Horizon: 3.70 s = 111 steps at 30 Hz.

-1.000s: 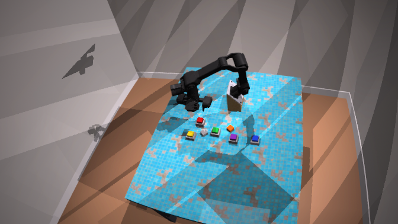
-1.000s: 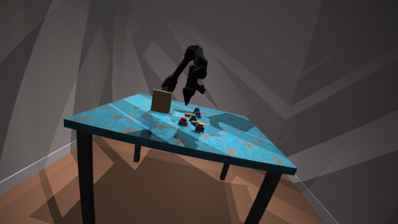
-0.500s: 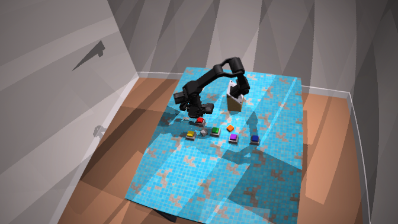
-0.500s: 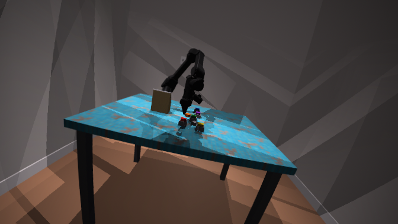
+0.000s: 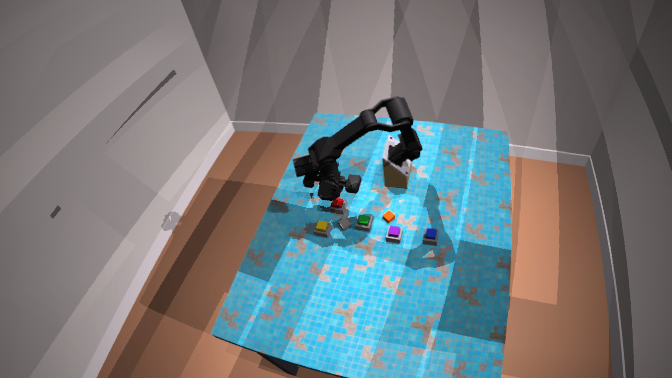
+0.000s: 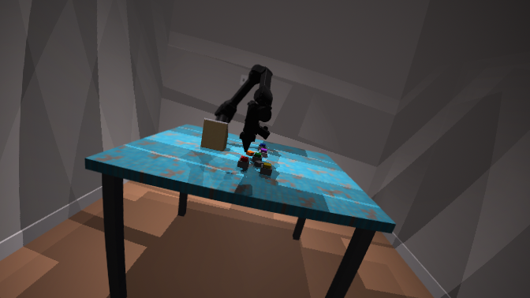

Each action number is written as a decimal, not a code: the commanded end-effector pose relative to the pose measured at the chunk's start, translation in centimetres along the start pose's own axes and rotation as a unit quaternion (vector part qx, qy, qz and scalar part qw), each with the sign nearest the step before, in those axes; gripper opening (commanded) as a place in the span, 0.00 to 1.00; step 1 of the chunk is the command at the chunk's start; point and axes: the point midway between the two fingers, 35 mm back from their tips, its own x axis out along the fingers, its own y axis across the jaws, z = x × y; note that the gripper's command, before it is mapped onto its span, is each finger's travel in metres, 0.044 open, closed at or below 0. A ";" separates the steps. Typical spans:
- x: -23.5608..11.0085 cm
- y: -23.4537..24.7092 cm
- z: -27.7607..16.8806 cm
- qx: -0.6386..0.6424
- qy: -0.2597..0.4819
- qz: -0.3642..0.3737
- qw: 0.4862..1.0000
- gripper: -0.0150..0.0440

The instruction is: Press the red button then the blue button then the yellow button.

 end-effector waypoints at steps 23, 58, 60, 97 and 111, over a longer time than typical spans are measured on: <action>3.4 0.1 0.0 0.002 -0.001 0.003 1.000 0.29; -6.2 0.0 0.0 0.003 -0.001 0.002 1.000 0.29; -6.2 0.0 0.0 0.003 -0.001 0.002 1.000 0.29; -2.6 34.4 7.7 0.002 -0.002 0.010 1.000 0.29; 0.5 34.6 7.6 0.002 -0.002 0.012 1.000 0.29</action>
